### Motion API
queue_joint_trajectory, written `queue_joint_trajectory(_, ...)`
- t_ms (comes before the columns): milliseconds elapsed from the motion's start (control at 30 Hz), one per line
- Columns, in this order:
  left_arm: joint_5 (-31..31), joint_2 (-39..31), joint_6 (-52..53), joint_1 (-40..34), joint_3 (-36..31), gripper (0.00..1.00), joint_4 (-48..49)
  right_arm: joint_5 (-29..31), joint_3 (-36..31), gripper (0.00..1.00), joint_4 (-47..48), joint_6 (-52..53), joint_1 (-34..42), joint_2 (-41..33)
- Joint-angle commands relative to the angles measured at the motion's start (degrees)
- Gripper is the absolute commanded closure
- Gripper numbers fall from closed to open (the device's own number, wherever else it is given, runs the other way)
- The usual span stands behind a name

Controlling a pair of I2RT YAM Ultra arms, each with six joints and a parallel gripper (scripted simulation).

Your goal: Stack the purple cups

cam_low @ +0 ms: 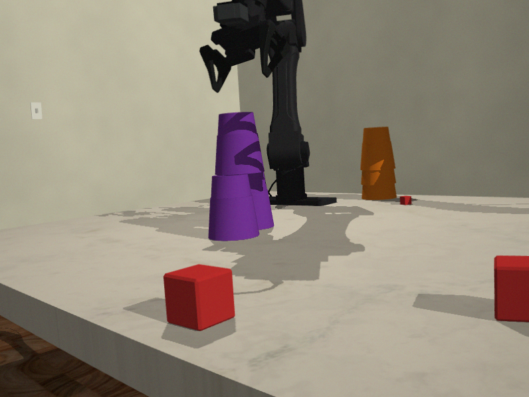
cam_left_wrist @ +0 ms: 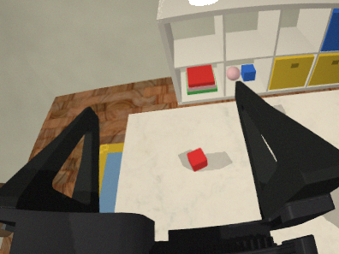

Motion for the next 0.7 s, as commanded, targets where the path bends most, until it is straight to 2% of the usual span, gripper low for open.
queue_joint_trajectory(0,0.9,0.7,0.5,0.7,1.4,0.00,-1.6,0.8,0.2,0.00,2.1,0.6,0.6,-2.2)
queue_joint_trajectory(167,0.9,0.7,0.5,0.7,1.4,0.00,-1.6,0.8,0.3,0.00,2.2,0.6,0.2,-1.7)
queue_joint_trajectory(267,0.8,0.7,0.5,0.7,1.4,0.00,-1.7,2.8,-0.3,0.00,5.2,-1.0,0.1,-2.7)
queue_joint_trajectory(433,0.5,0.2,0.5,0.4,0.8,0.00,-1.0,7.0,-3.1,0.00,13.2,-5.1,-2.5,-8.4)
queue_joint_trajectory(533,0.5,0.2,0.5,0.4,0.8,0.00,-1.0,7.3,-3.9,0.00,14.7,-5.8,-3.0,-9.5)
queue_joint_trajectory(667,0.5,0.2,0.5,0.4,0.8,0.00,-1.0,7.8,-7.7,0.00,24.1,-10.3,-6.4,-14.1)
